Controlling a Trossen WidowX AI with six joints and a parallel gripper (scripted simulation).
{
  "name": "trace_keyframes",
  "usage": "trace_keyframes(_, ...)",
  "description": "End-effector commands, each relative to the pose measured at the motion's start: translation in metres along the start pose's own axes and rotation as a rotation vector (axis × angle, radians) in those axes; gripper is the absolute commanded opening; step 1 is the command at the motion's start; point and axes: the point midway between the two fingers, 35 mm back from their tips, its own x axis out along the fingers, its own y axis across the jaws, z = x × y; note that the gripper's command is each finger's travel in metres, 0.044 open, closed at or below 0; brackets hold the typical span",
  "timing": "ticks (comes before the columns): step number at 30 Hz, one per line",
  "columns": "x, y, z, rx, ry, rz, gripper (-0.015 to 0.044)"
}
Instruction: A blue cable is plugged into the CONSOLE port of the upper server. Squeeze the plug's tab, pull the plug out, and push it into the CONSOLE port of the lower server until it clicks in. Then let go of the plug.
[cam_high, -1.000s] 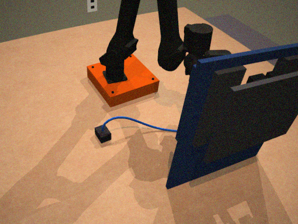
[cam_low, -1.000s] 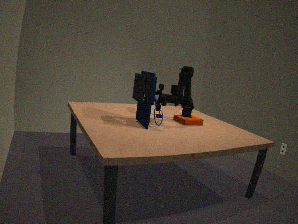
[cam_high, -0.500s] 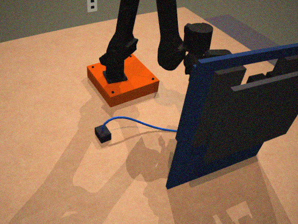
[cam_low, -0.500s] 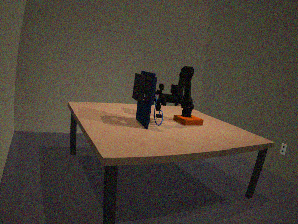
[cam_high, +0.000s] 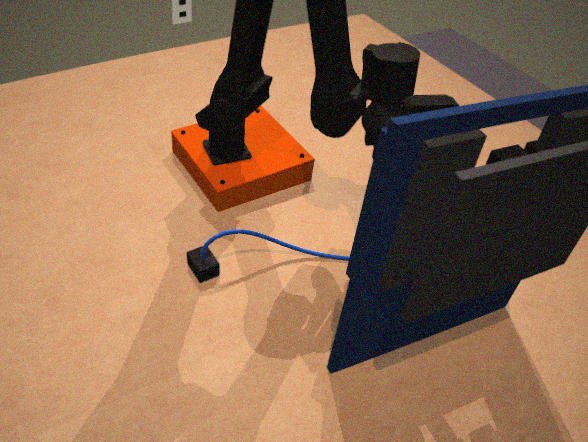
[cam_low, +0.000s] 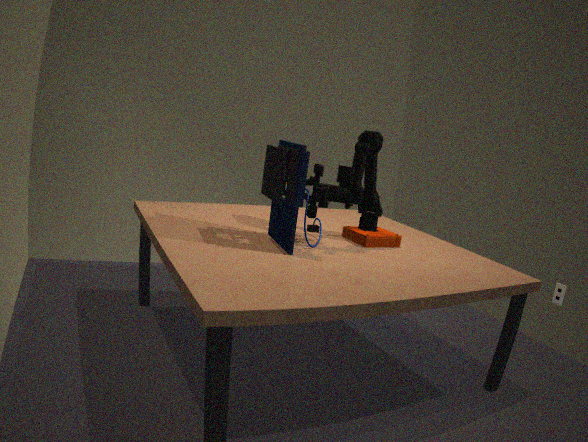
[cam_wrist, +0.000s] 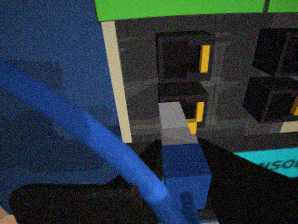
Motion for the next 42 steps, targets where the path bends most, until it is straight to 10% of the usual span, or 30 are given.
trace_keyframes(1,0.0001,-0.0023,0.0006,0.007,-0.005,-0.005,0.0000)
trace_keyframes(42,0.0005,-0.0074,-0.0003,0.008,-0.005,-0.008,0.0000)
